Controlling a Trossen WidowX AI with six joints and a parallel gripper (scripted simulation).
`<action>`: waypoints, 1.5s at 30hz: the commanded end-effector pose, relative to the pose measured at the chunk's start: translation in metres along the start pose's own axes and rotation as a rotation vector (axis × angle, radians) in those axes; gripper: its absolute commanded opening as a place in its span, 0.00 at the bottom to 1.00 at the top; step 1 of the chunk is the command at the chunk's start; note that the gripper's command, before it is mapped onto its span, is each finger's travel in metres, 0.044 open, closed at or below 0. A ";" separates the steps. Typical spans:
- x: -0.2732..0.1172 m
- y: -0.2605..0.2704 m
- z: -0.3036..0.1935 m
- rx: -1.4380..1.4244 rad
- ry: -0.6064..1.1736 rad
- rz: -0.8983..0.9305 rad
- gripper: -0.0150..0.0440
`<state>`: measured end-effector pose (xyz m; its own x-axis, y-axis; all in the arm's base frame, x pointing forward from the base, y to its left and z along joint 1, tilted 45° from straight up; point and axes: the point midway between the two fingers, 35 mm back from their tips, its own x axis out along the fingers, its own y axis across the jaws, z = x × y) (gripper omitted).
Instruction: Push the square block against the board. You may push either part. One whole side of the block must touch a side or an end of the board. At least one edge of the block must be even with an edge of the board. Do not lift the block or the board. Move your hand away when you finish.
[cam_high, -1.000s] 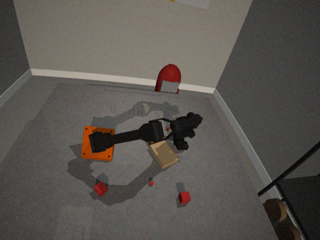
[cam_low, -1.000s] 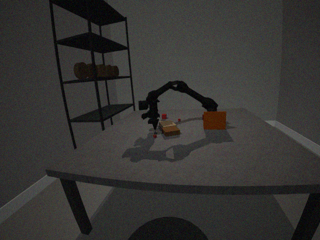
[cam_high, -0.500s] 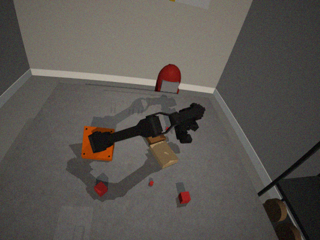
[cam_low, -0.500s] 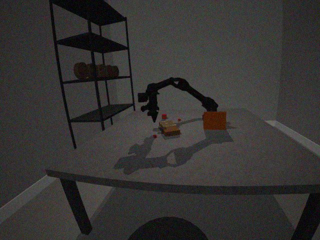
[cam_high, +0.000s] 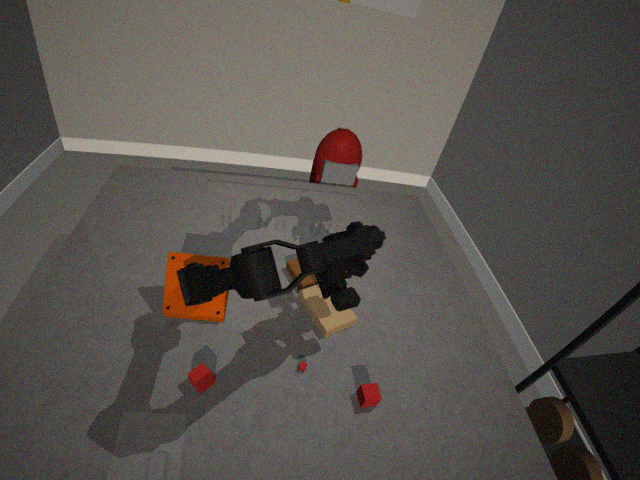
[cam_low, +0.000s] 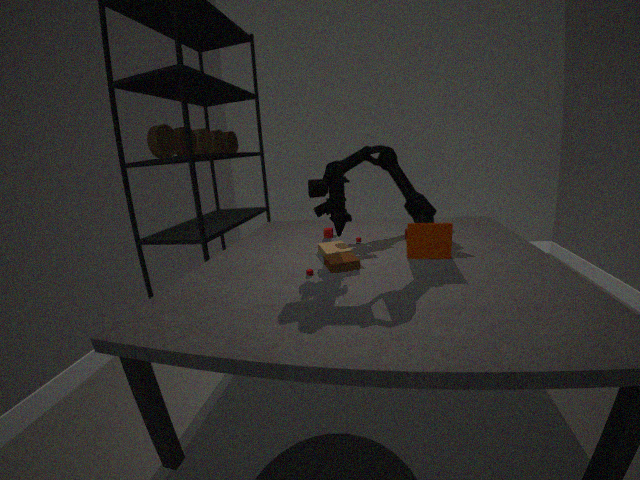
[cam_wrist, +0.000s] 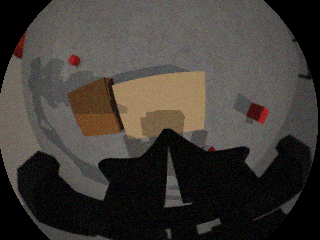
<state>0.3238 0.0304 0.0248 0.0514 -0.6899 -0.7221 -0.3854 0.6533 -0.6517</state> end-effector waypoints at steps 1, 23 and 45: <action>0.006 -0.004 -0.042 -0.073 0.006 -0.004 0.25; 0.064 -0.005 -0.052 -0.099 0.008 -0.007 0.25; 0.064 -0.002 -0.020 -0.098 0.007 -0.006 0.25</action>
<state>0.3063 -0.0226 -0.0144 0.0448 -0.6957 -0.7170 -0.4778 0.6153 -0.6269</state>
